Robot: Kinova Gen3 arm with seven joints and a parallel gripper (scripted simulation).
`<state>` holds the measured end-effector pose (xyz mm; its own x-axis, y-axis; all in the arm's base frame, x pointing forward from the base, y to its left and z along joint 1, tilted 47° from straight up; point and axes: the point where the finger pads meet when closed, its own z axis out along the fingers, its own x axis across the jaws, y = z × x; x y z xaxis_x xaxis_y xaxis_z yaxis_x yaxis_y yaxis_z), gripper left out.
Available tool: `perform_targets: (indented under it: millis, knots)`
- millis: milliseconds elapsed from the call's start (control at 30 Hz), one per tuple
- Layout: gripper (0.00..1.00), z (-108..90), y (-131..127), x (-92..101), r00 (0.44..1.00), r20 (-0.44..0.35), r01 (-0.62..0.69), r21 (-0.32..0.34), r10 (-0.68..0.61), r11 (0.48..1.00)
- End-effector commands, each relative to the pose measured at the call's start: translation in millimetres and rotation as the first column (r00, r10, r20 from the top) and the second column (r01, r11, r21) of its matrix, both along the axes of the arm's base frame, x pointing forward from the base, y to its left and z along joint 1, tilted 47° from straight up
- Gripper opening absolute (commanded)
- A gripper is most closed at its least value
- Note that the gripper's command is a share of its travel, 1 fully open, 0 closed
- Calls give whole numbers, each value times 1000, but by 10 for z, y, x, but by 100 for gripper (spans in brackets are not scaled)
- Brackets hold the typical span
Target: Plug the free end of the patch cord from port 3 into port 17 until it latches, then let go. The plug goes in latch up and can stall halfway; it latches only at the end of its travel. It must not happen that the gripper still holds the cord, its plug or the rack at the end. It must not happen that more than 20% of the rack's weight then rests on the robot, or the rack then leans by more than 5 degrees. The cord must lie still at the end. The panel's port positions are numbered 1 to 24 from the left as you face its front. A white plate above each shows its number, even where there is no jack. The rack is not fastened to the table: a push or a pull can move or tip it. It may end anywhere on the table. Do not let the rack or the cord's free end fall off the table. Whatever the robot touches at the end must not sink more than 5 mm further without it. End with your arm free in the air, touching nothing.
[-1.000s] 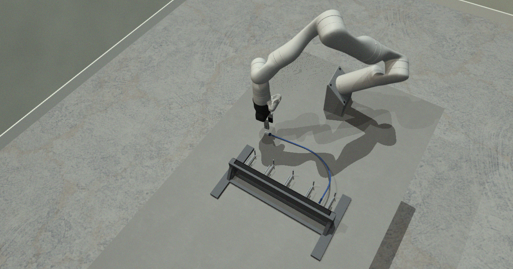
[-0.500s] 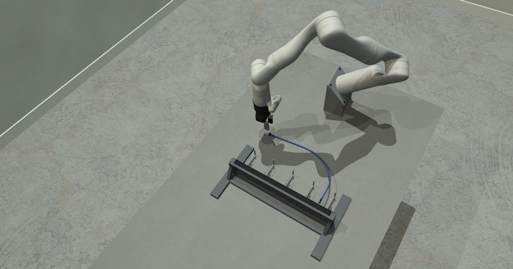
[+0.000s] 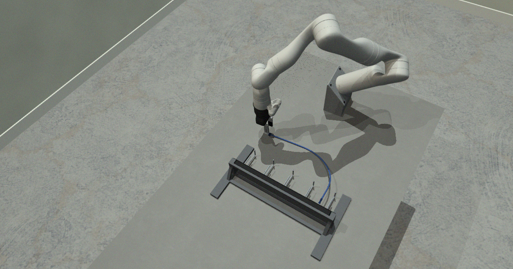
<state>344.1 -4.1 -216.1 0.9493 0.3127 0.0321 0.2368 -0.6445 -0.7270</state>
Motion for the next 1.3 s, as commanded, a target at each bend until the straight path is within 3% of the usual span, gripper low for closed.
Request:
perform_targets:
  millis: [0,567,1267]
  knots:
    - [73,-46,92,-20,1000,-1,-2,6,2,1000]
    - [73,-194,241,-64,1000,-1,-2,6,2,1000]
    - [73,-222,273,-67,1000,2,-4,7,3,1000]
